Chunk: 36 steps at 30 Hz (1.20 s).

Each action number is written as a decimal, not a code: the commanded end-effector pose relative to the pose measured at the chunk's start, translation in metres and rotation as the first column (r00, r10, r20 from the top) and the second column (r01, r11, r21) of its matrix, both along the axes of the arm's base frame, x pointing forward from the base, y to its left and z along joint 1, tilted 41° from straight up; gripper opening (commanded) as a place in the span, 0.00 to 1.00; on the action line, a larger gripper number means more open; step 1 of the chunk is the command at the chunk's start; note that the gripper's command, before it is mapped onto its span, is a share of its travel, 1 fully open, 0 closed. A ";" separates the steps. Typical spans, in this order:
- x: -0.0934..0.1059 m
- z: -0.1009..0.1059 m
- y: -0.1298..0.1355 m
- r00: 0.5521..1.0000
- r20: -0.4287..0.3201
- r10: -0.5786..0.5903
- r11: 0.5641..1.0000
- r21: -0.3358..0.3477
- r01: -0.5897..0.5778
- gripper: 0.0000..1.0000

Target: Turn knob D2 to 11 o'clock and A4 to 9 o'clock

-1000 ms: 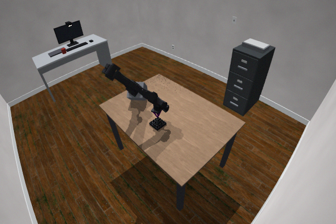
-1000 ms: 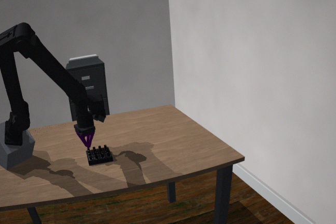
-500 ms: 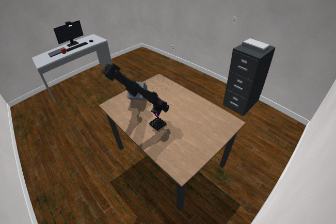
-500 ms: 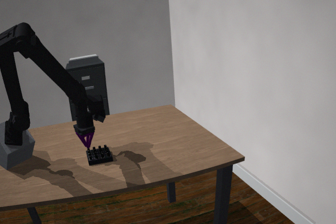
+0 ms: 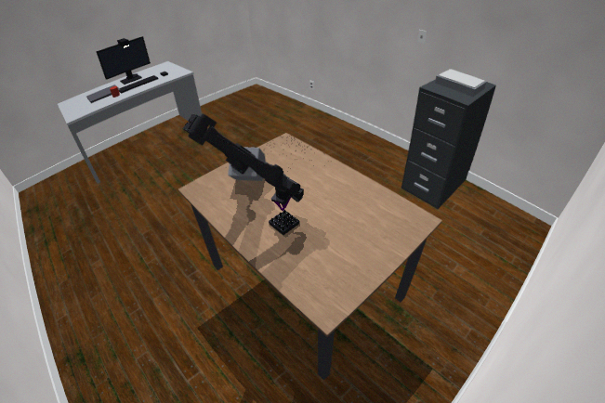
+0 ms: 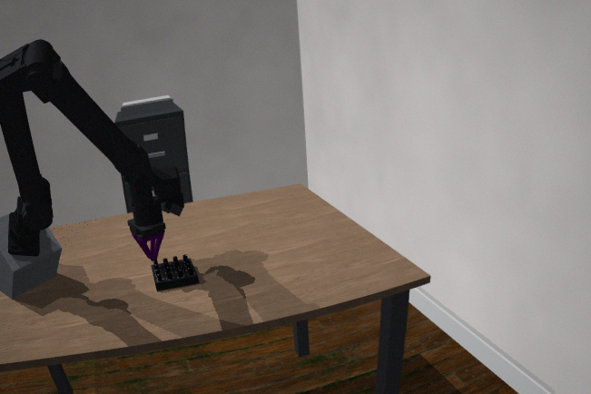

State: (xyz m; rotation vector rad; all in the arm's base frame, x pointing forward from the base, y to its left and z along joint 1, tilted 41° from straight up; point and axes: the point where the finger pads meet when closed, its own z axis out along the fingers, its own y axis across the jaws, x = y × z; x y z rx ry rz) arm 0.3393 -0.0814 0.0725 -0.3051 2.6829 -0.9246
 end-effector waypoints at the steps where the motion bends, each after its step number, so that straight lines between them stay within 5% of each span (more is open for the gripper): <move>1: 0.008 0.010 0.000 0.999 0.035 0.009 1.000 0.001 -0.009 0.18; 36: 0.012 0.014 0.000 0.999 0.041 0.009 1.000 0.002 -0.009 0.18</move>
